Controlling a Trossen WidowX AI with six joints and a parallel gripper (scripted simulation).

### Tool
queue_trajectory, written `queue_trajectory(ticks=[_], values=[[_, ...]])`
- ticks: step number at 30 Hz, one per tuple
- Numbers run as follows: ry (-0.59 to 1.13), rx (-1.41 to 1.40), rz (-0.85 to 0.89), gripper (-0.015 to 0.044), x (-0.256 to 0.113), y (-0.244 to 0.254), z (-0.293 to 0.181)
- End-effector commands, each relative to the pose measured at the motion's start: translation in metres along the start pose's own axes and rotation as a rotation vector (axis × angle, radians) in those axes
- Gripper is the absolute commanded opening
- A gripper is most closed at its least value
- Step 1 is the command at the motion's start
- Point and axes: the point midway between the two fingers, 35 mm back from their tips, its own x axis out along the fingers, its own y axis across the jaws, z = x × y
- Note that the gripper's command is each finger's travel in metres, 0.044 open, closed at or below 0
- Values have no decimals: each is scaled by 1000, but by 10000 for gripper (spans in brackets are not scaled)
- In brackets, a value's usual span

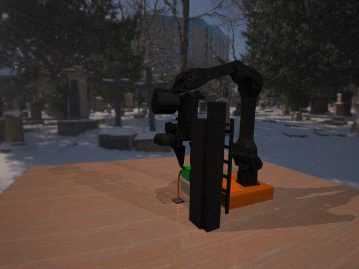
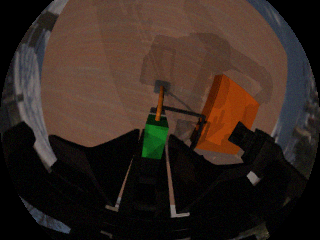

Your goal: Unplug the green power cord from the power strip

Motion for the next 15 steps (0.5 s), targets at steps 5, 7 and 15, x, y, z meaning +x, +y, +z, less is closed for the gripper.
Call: queue_trajectory(ticks=[5,7,15], values=[[-3,5,0,160,10,-1,0],[-3,5,0,160,11,-1,0],[0,0,4,61,8,0,-1]])
